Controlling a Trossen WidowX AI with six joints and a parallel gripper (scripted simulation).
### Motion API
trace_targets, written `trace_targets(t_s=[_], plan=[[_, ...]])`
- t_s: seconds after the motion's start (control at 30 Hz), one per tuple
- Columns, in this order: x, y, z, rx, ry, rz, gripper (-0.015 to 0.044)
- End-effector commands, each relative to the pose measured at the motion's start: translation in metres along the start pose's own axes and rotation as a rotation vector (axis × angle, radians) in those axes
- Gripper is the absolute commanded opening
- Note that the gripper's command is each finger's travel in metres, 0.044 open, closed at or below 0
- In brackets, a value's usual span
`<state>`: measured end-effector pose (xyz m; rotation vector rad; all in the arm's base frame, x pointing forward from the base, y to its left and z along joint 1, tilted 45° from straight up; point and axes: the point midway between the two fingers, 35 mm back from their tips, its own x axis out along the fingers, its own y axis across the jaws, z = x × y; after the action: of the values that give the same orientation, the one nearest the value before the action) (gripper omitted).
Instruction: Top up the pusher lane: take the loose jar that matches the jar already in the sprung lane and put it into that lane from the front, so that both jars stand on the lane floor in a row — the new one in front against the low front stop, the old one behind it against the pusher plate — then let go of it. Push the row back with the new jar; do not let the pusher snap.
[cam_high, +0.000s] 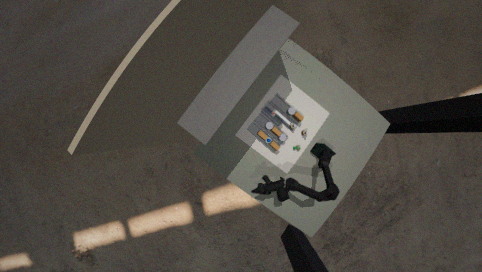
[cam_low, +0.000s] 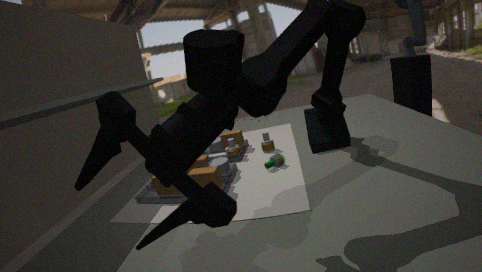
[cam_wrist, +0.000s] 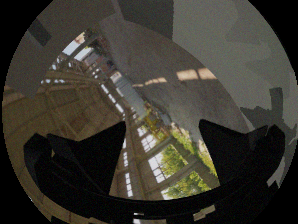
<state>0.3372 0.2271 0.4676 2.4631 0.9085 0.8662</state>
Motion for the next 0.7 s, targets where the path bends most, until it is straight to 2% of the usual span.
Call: trace_targets(t_s=[0.0,0.13,0.3,0.5,0.67], plan=[[0.000,0.001,0.003,-0.010,-0.009,-0.001,0.0426],[-0.008,0.012,0.062,-0.212,-0.178,-0.027,0.0440],[-0.037,0.031,0.145,-0.478,-0.416,-0.123,0.0440],[-0.093,0.051,0.221,-0.710,-0.681,-0.293,0.0440],[-0.143,0.057,0.270,-0.836,-0.815,-0.484,0.0440]])
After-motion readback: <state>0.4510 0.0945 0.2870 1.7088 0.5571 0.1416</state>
